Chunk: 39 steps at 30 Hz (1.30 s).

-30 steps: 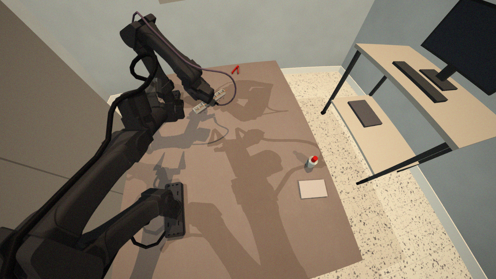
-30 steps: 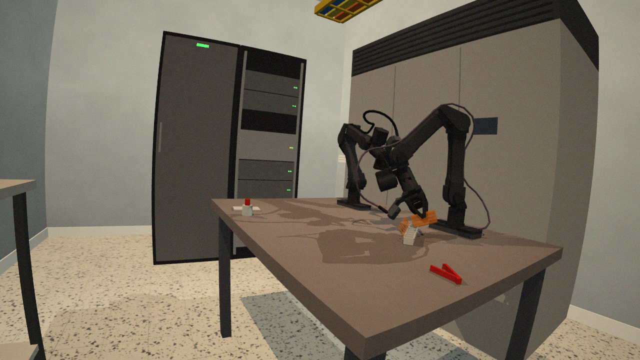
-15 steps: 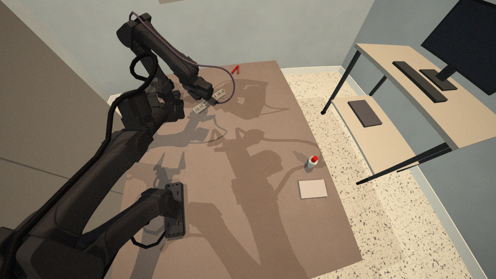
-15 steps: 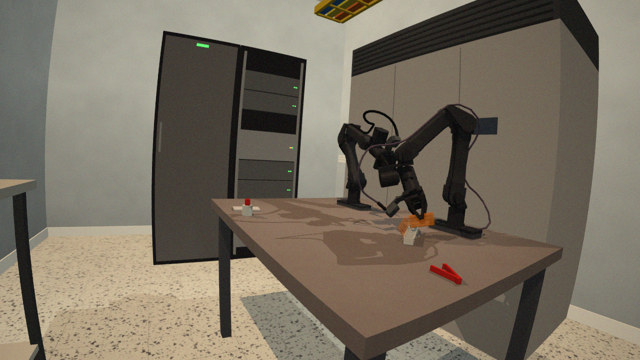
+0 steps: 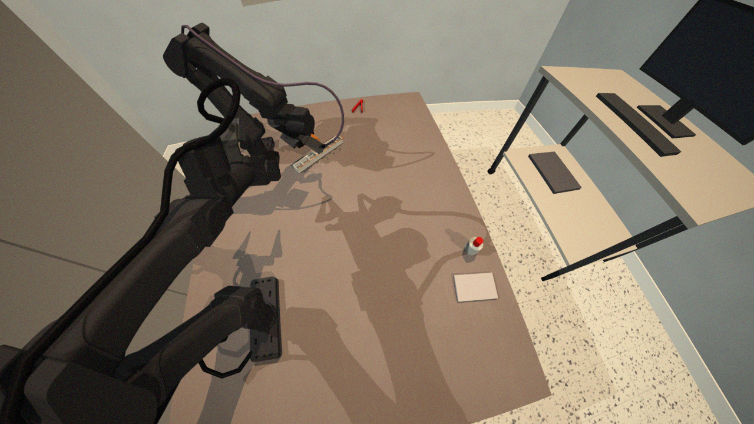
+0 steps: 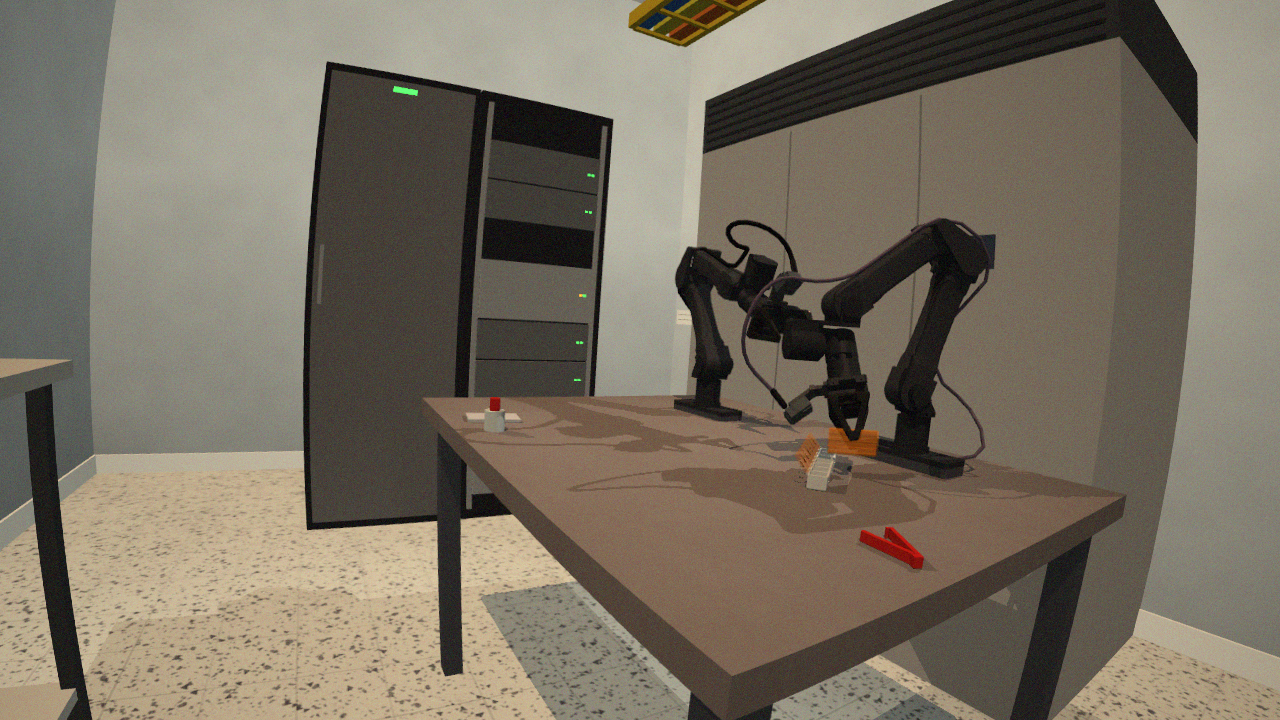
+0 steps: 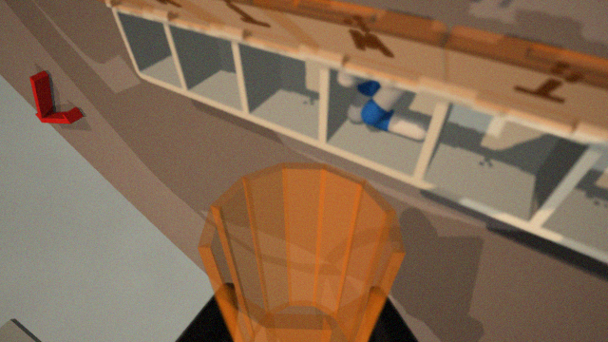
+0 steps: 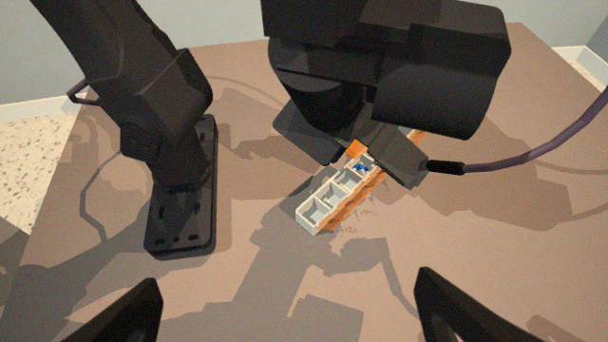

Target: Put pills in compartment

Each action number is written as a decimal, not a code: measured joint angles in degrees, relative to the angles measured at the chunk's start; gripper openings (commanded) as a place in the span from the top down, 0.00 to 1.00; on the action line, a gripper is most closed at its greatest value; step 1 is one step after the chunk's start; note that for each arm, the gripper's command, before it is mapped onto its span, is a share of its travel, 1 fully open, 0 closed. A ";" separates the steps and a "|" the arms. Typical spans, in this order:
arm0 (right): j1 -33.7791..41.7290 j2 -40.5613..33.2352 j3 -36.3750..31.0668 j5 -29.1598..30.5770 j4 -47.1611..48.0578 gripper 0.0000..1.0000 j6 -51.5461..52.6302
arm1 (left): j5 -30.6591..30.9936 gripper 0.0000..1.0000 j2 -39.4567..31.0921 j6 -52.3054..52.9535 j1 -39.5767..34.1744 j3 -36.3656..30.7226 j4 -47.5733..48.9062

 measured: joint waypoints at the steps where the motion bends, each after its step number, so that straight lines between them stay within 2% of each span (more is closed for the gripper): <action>1: 0.00 0.00 0.00 0.00 0.00 0.00 0.00 | 0.39 0.64 -1.07 0.50 0.39 -0.57 0.57; 15: 0.00 0.00 0.00 0.00 0.00 0.00 0.00 | 5.81 0.64 -13.25 6.49 6.40 -7.19 6.58; 32: 0.00 0.00 0.00 0.00 0.00 0.00 0.00 | 7.10 0.64 -13.90 7.91 6.99 -7.32 7.80; 39: 0.00 0.00 0.00 0.00 0.00 0.00 0.00 | 9.70 0.64 -16.00 10.73 8.26 -8.46 8.35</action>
